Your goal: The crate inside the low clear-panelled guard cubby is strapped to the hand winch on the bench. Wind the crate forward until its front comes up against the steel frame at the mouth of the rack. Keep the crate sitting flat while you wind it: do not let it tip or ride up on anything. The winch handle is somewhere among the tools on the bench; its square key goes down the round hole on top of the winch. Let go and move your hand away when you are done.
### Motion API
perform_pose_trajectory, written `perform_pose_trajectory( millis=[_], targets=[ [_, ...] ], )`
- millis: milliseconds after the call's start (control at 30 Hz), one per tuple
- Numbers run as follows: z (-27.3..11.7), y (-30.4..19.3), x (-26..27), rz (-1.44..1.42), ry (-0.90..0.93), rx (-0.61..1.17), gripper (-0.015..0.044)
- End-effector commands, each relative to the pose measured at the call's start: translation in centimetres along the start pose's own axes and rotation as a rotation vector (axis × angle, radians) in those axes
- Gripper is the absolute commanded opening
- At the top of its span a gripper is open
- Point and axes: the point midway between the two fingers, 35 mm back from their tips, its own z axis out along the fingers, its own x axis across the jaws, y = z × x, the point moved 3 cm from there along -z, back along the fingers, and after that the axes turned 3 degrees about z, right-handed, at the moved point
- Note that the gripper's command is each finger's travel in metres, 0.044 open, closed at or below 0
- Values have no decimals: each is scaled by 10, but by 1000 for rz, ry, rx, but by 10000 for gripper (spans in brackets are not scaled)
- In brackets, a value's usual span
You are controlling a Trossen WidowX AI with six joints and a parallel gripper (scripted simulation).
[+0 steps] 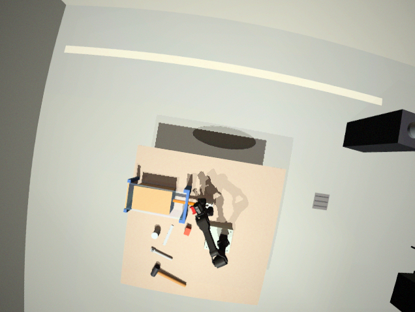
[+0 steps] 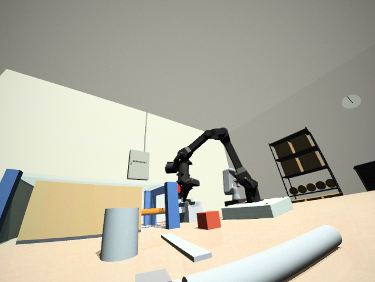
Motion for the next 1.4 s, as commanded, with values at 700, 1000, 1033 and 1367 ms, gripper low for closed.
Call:
perform_pose_trajectory(
  millis=[700, 1000, 1033, 1367],
  targets=[
    [4, 1, 2, 53, 5, -9, 0],
    [4, 1, 2, 61, 6, -9, 0],
    [4, 1, 3, 76, 9, -9, 0],
    [5, 1, 4, 122, 15, -9, 0]
  ],
)
